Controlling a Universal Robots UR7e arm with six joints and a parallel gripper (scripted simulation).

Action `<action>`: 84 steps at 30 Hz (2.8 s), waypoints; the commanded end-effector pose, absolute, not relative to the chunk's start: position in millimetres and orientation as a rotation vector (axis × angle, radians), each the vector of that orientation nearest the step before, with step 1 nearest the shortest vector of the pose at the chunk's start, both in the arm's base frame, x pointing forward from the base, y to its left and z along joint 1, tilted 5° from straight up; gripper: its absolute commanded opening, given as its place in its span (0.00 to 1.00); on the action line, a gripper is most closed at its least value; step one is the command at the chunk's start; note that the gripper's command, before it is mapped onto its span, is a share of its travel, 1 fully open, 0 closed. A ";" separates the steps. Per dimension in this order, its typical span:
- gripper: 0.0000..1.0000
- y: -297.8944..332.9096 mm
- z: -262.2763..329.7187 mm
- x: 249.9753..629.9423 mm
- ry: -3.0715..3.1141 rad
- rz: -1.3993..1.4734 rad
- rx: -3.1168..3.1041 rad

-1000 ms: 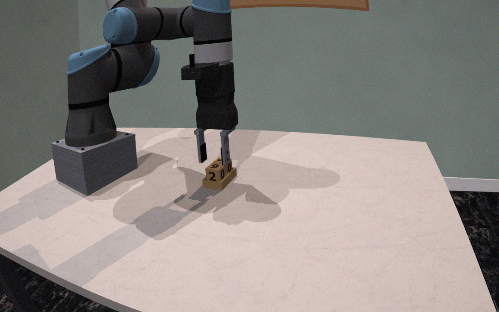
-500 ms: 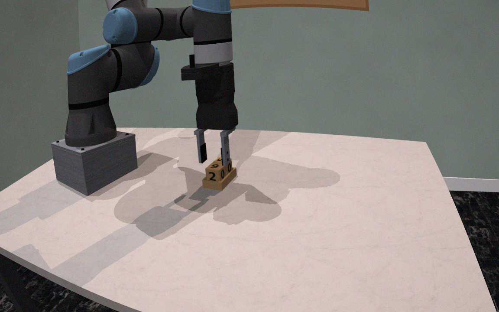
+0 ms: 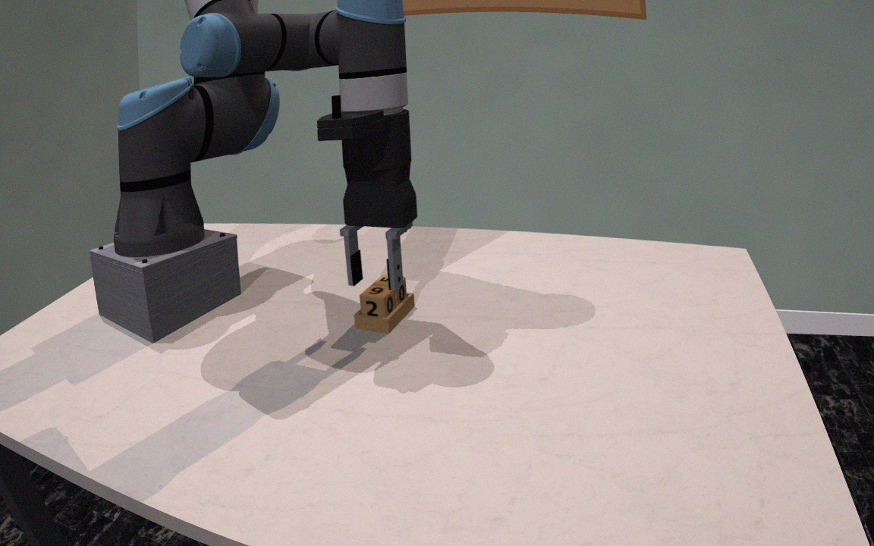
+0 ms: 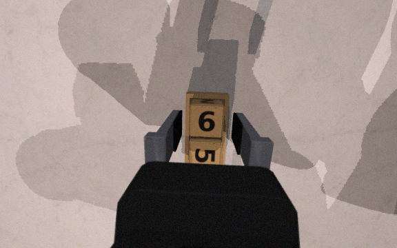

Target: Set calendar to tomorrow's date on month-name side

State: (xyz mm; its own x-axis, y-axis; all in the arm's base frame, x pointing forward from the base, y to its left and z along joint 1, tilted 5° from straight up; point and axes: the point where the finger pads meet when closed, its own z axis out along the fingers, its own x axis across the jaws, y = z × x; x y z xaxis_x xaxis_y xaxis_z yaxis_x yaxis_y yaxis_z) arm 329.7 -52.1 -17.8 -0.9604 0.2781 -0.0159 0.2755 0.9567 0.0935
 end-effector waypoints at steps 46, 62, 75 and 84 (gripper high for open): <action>0.87 -49.9 -45.4 331.2 3.078 0.140 0.435; 0.87 -49.9 -45.4 331.2 3.078 0.140 0.435; 0.87 -49.9 -45.4 331.2 3.078 0.140 0.435; 0.57 -49.9 -45.4 331.2 3.078 0.140 0.435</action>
State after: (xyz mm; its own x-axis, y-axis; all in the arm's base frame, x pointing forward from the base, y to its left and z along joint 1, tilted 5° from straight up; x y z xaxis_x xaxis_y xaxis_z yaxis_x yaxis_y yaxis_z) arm 330.9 -49.7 -45.7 -0.9604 0.2781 -0.0160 0.2755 0.9568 0.0934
